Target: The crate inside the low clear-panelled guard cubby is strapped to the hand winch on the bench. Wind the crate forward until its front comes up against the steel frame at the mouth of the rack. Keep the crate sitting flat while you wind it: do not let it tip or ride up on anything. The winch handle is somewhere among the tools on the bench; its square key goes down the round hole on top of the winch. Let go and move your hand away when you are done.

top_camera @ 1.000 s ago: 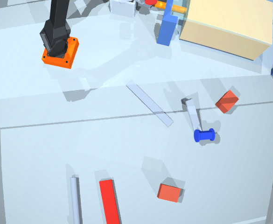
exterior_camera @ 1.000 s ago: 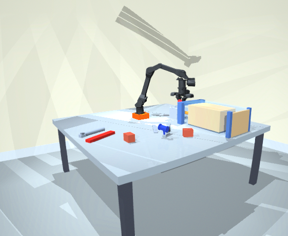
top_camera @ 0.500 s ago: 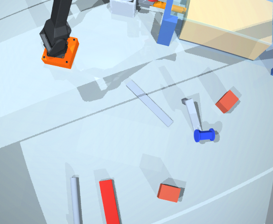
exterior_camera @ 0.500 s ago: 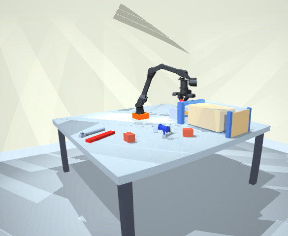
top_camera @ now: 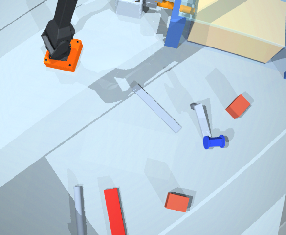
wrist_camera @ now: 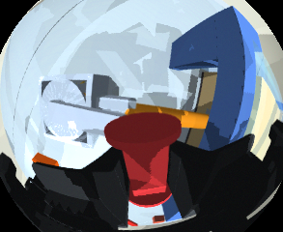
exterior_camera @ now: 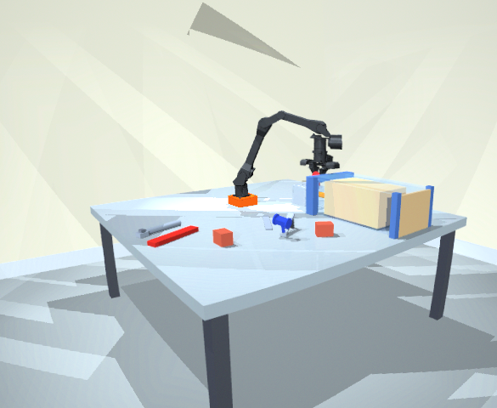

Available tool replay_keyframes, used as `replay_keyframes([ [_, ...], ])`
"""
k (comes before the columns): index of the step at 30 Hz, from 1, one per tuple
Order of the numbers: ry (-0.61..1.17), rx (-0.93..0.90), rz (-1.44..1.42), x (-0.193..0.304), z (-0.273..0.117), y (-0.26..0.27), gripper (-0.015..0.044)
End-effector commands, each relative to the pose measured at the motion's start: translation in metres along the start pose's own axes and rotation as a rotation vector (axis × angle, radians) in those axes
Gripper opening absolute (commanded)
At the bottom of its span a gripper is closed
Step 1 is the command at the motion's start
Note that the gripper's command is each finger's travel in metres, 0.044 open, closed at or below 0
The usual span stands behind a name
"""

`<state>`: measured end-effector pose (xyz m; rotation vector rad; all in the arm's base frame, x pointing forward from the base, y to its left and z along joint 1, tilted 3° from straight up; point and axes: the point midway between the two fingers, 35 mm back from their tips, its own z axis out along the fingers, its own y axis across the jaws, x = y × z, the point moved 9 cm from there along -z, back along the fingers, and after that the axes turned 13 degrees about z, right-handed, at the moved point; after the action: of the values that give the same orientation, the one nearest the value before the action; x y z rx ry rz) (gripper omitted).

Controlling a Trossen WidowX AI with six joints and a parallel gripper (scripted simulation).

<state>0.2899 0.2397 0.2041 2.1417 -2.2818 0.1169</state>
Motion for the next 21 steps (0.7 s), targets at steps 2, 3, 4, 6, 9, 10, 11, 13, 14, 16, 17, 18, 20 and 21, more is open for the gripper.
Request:
replay_keyframes([
  [2, -0.03, 0.006, -0.016, -0.02, 0.0, 0.002, 0.0],
  [3, -0.03, 0.006, -0.016, -0.021, 0.0, 0.003, 0.0],
  [4, -0.03, 0.006, -0.016, -0.022, 0.0, 0.003, 0.0],
  [6, -0.03, 0.006, -0.016, -0.025, 0.0, 0.003, 0.0],
  [9, -0.03, 0.005, -0.016, -0.028, 0.0, 0.004, 0.0],
  [10, -0.03, 0.005, -0.016, -0.029, 0.0, 0.005, 0.0],
  [11, -0.03, 0.005, -0.016, -0.031, 0.0, 0.005, 0.0],
  [13, -0.031, 0.005, -0.016, -0.033, 0.0, 0.006, 0.0],
  [14, -0.031, 0.005, -0.016, -0.034, 0.0, 0.006, 0.0],
  [16, -0.031, 0.005, -0.016, -0.036, -0.001, 0.007, 0.0],
  [17, -0.031, 0.005, -0.016, -0.038, -0.001, 0.007, 0.0],
  [18, -0.031, 0.005, -0.016, -0.039, -0.001, 0.008, 0.0],
  [20, -0.031, 0.005, -0.016, -0.041, -0.001, 0.009, 0.0],
  [21, -0.031, 0.005, -0.016, -0.042, -0.001, 0.009, 0.0],
])
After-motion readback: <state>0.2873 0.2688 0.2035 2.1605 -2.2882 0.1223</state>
